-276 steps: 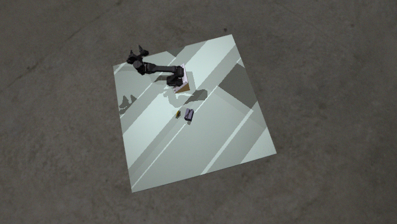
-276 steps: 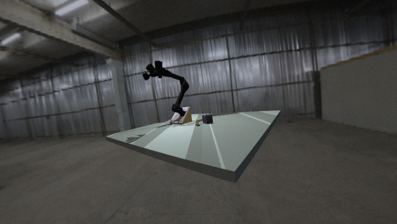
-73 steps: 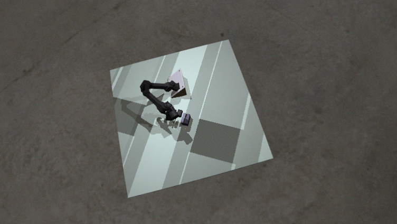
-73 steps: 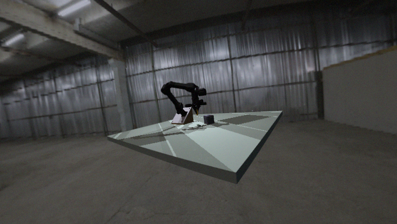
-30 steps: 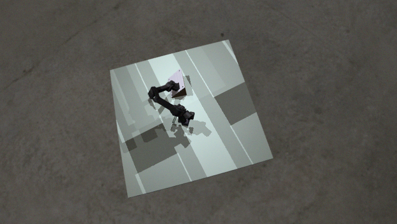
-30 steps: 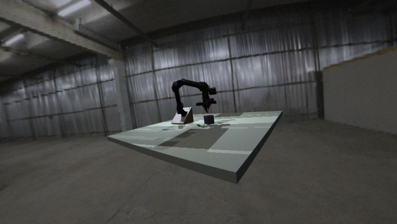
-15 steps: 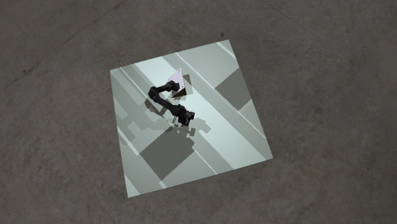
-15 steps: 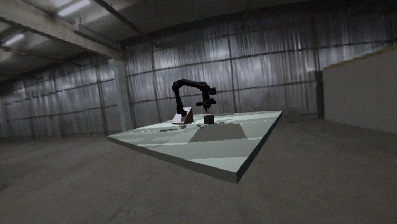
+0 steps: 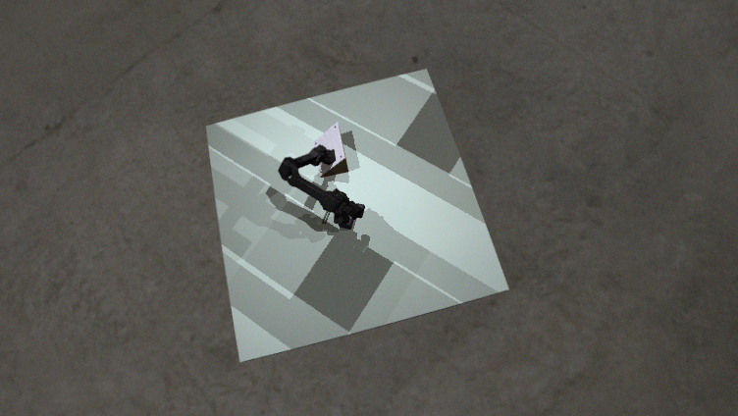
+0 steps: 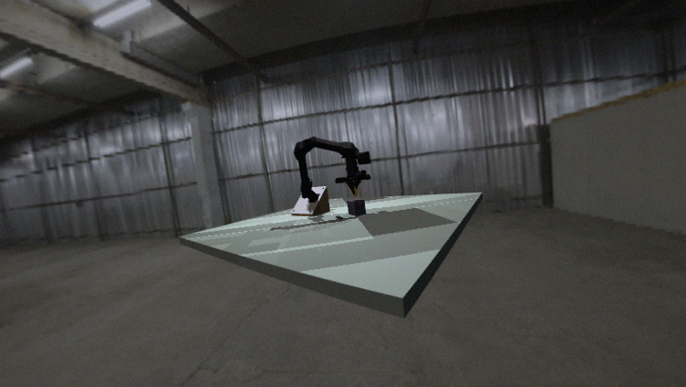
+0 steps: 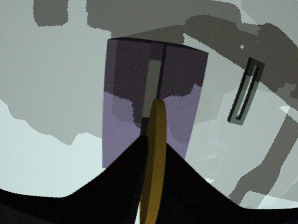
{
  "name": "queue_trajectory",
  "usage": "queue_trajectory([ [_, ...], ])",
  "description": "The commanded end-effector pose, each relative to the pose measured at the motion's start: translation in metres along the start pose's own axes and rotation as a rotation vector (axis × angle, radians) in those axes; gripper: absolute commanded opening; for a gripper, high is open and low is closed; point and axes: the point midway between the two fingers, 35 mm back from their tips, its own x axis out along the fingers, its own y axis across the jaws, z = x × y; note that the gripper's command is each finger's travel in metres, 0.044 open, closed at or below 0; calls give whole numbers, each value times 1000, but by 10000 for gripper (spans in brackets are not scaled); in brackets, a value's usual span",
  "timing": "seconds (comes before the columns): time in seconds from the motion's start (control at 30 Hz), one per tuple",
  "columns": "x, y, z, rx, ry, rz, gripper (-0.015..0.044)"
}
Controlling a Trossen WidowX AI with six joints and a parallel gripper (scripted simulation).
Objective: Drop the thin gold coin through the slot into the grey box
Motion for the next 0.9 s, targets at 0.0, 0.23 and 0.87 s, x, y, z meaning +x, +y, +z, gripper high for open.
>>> queue_trajectory([
  [0.0, 1, -1, 0, -1, 1, -1, 0],
  [0.23, 3, -1, 0, -2, 1, -1, 0],
  [0.87, 14, -1, 0, -7, 1, -1, 0],
])
